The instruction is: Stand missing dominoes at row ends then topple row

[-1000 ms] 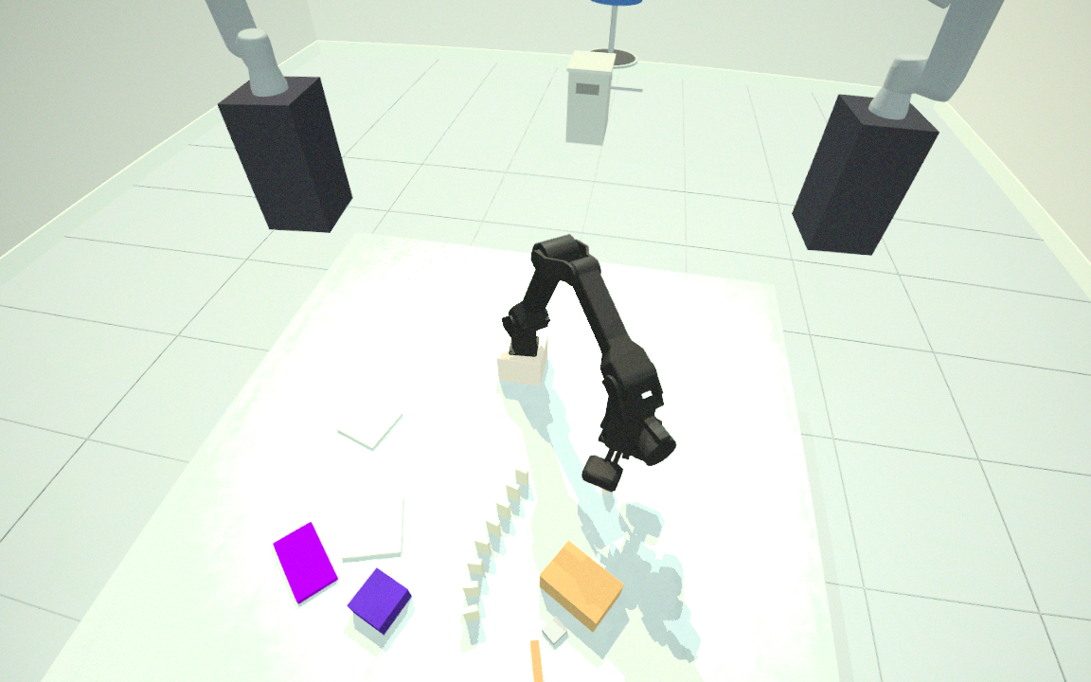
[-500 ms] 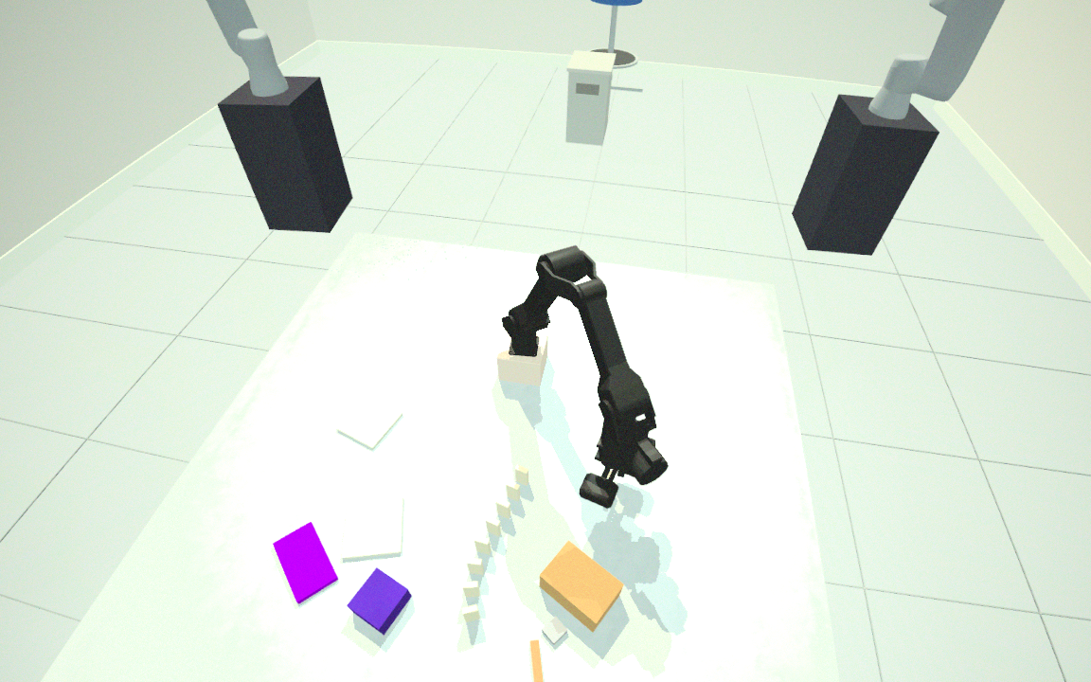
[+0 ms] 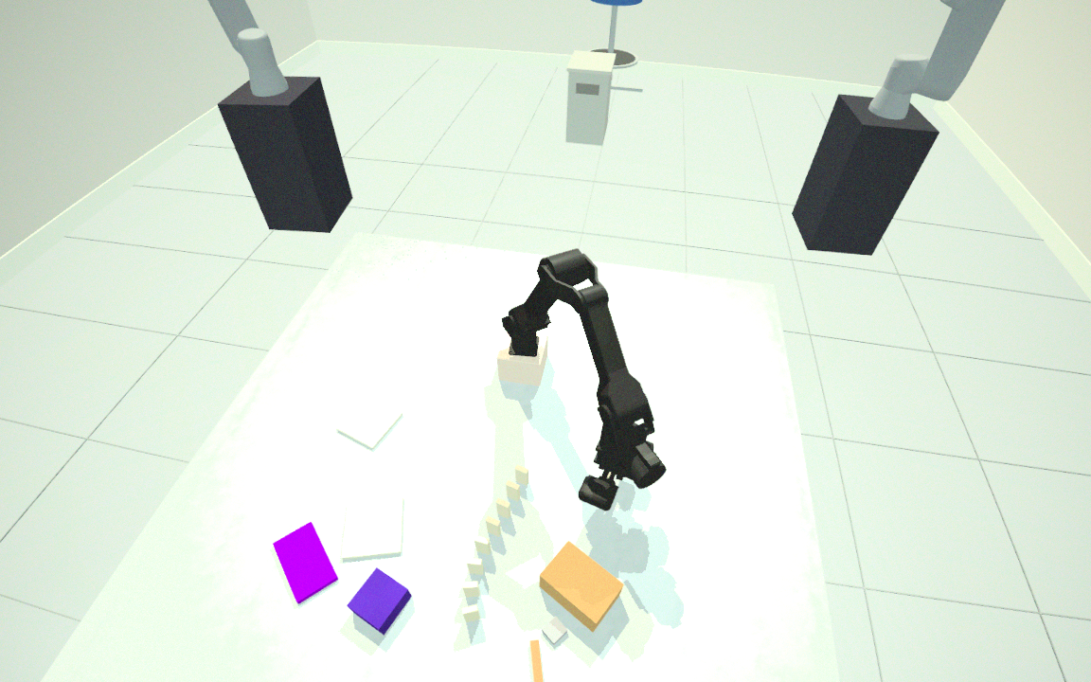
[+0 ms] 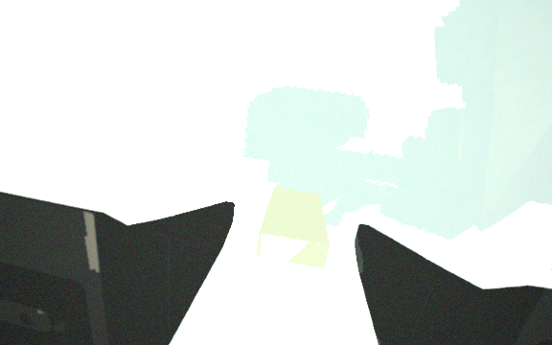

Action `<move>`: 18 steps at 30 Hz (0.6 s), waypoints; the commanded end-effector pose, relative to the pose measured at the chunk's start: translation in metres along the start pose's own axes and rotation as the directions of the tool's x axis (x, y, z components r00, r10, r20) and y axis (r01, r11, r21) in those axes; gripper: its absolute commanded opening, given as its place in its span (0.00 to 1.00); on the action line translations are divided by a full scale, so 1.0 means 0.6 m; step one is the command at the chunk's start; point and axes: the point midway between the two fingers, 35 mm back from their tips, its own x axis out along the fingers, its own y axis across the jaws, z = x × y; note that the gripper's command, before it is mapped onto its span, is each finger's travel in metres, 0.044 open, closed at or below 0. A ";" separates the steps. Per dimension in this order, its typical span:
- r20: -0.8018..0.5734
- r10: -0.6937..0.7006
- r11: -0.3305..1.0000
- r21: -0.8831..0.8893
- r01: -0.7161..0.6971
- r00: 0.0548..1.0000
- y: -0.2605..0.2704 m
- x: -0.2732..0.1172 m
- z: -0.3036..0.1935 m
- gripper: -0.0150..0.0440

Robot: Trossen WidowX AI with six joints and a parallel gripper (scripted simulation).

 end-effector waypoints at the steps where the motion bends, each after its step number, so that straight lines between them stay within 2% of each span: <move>1: 0.004 0.002 1.000 -0.001 -0.002 1.000 0.001 0.001 0.001 0.56; 4: 0.004 0.002 1.000 -0.001 -0.002 1.000 0.001 0.001 0.001 0.44; 14: 0.004 0.002 1.000 -0.001 -0.002 1.000 0.000 -0.003 0.002 0.44; 18: 0.003 0.001 1.000 0.000 -0.001 1.000 -0.007 -0.094 0.010 0.44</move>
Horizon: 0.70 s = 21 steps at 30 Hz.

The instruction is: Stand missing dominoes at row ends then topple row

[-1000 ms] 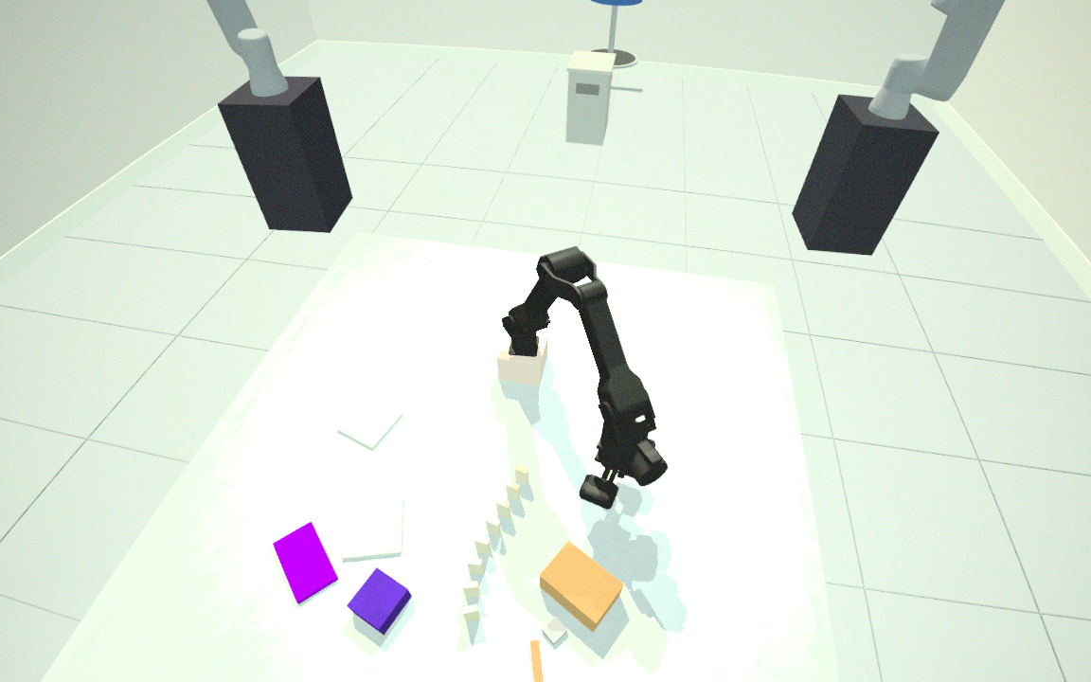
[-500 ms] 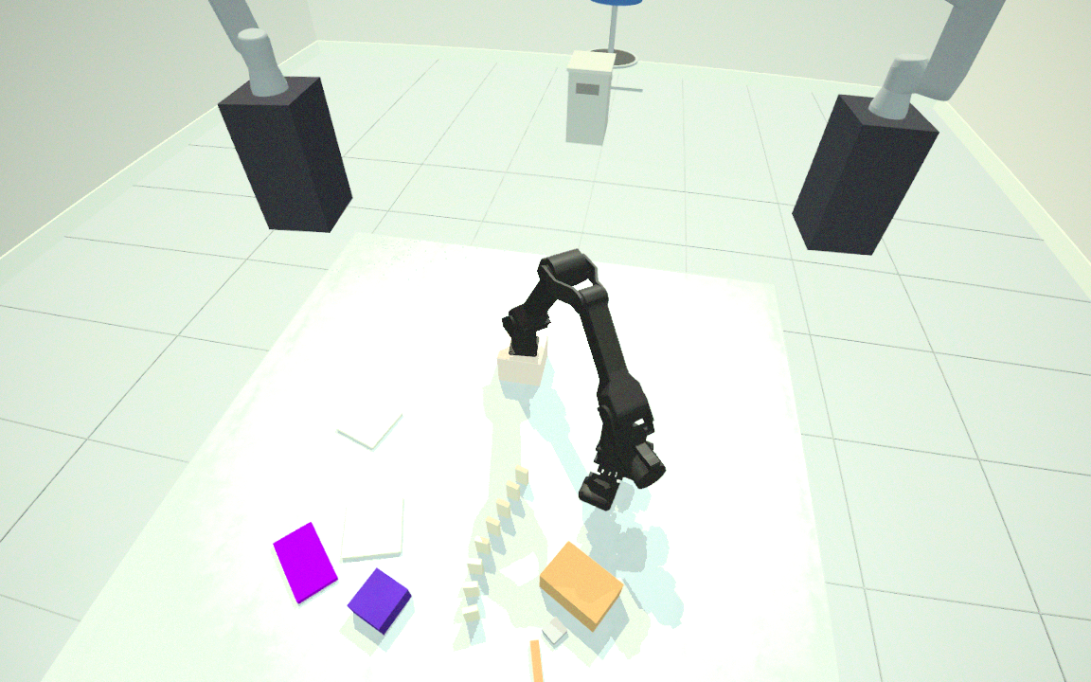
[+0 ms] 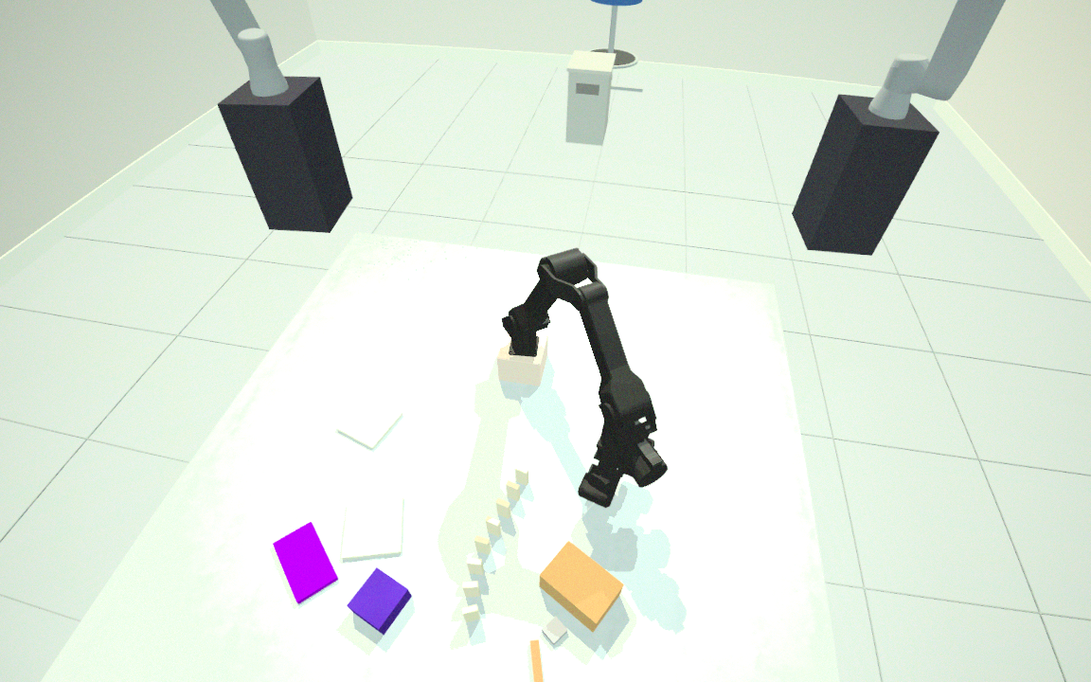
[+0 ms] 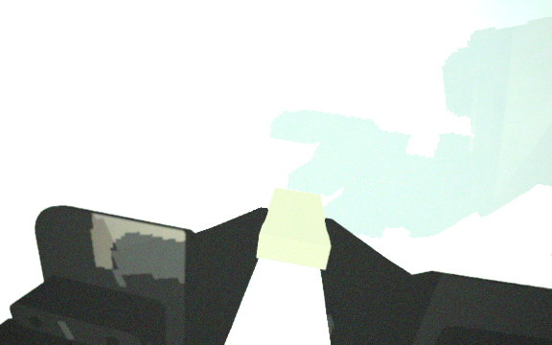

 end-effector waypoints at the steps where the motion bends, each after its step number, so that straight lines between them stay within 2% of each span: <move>1: 0.029 -0.020 1.000 -0.001 0.020 0.999 -0.009 -0.101 0.011 0.44; 5: 0.027 -0.021 1.000 0.000 0.021 0.999 -0.001 -0.190 0.000 0.44; 12: 0.026 -0.021 1.000 0.021 0.020 0.999 -0.001 -0.200 -0.006 0.44; 14: 0.025 -0.021 0.981 0.191 0.016 0.999 -0.012 -0.202 -0.036 0.44; 16: 0.023 -0.022 0.898 0.440 0.010 0.999 -0.025 -0.204 -0.082 0.44; 18: 0.021 -0.022 0.752 0.659 0.003 1.000 -0.033 -0.204 -0.128 0.44; 21: 0.018 -0.022 0.441 0.898 -0.007 1.000 -0.037 -0.200 -0.195 0.44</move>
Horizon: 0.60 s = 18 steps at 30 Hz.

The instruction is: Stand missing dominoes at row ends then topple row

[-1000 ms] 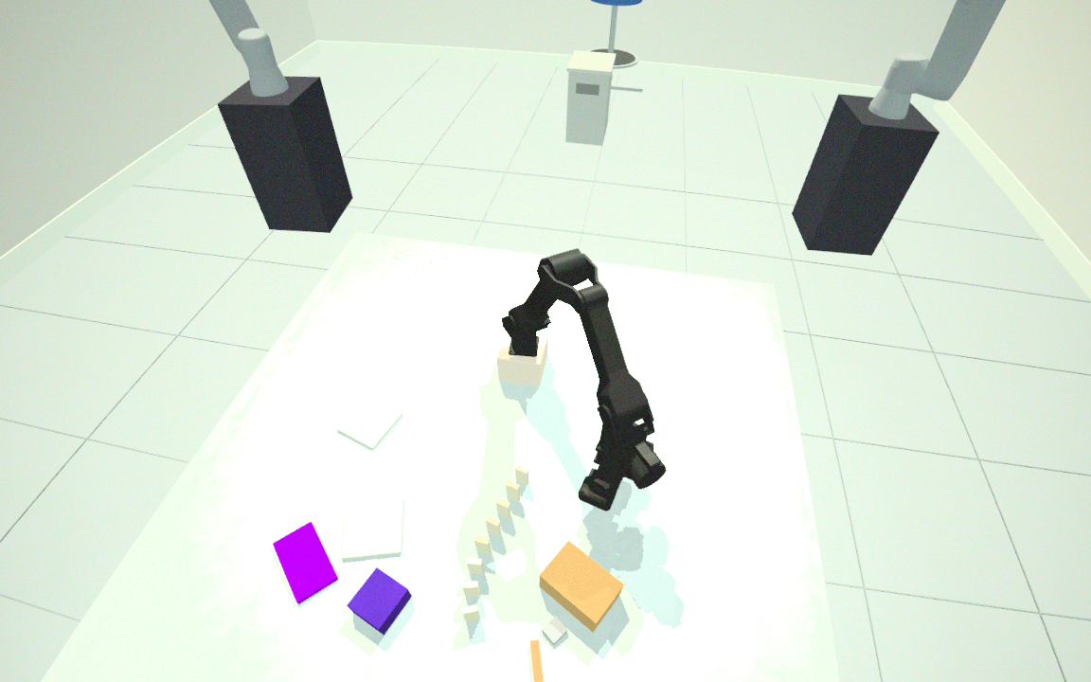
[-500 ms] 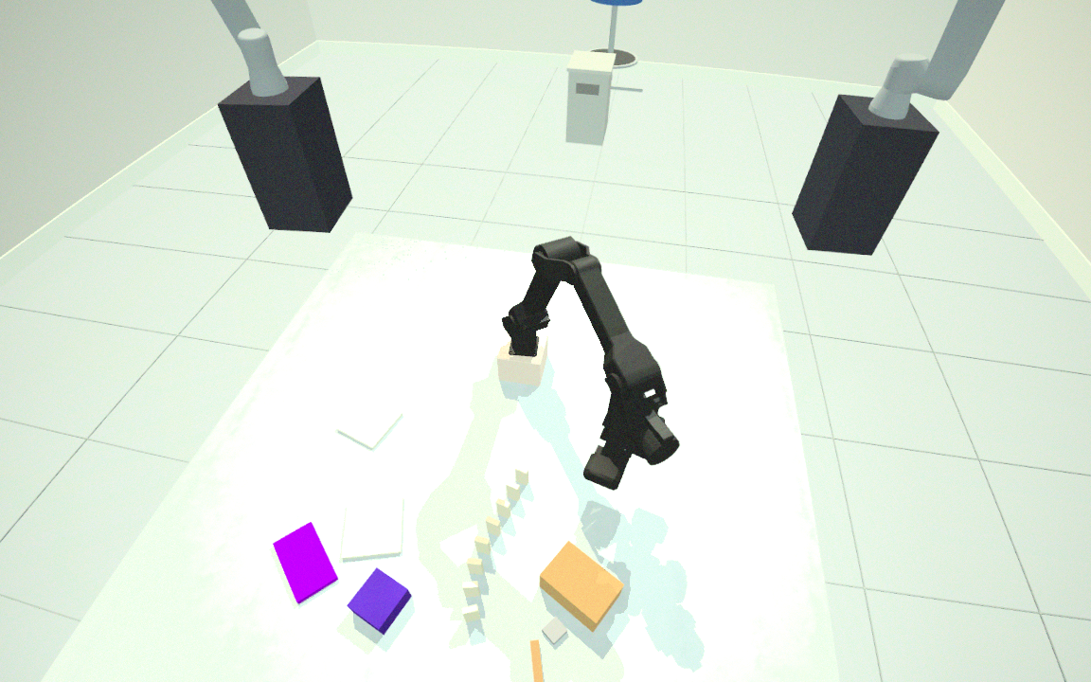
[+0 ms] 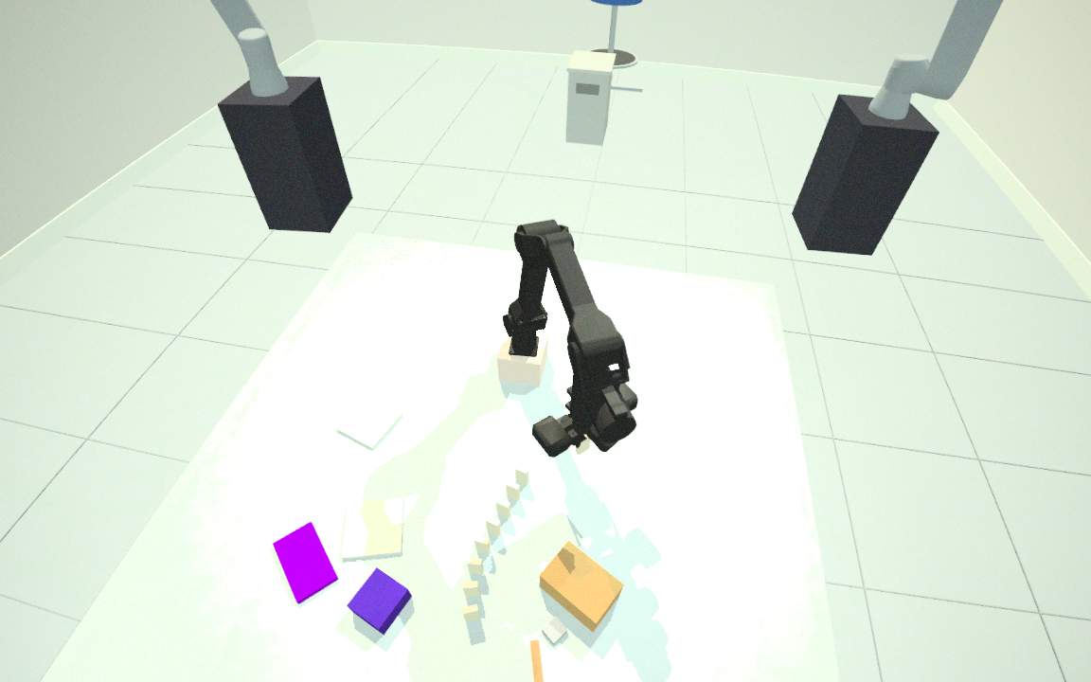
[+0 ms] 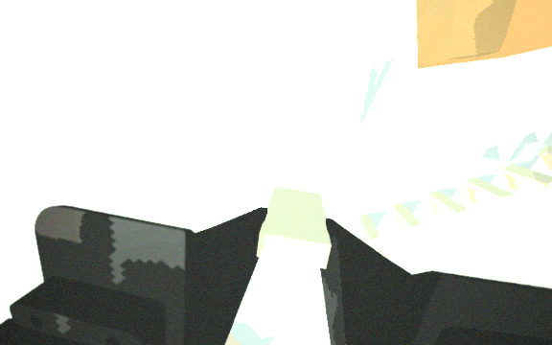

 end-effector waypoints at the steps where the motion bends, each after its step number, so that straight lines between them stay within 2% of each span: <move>1: 0.002 -0.006 0.788 0.615 0.003 1.000 -0.066 -0.002 -0.096 0.44; 4: 0.000 -0.005 0.628 0.779 0.003 1.000 -0.082 0.002 -0.131 0.44; 7: -0.001 -0.007 0.515 0.857 0.004 1.000 -0.091 0.004 -0.150 0.44; 18: -0.001 -0.008 0.508 0.861 0.004 1.000 -0.091 0.004 -0.151 0.44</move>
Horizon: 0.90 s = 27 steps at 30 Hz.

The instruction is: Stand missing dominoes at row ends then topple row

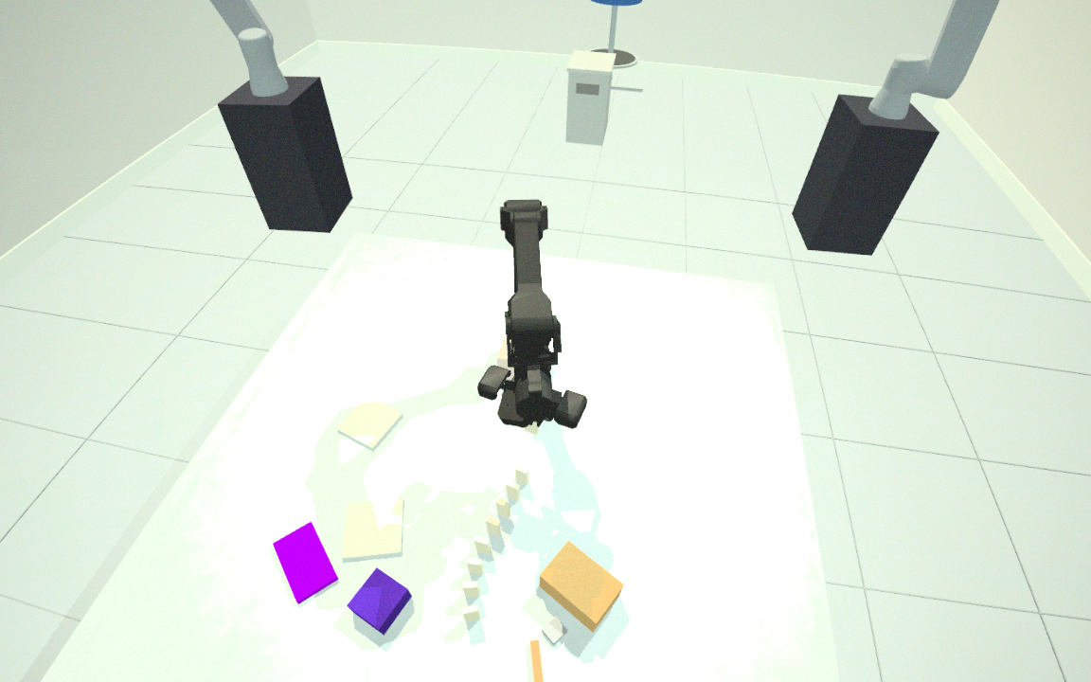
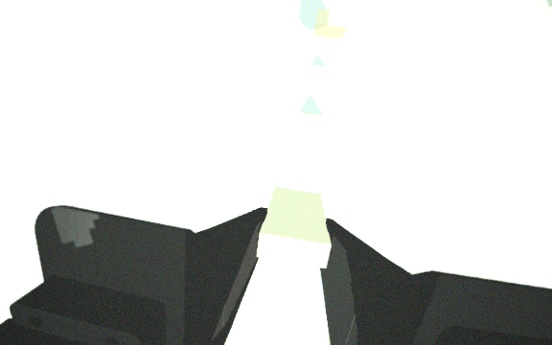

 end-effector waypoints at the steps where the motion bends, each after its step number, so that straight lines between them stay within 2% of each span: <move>1: 0.004 -0.002 0.999 0.037 0.002 1.000 -0.006 0.001 -0.001 0.44; 7: 0.006 -0.006 0.999 0.033 0.006 1.000 -0.006 0.020 0.003 0.44; 27: 0.004 -0.003 0.999 0.036 0.003 1.000 -0.006 0.204 0.002 0.44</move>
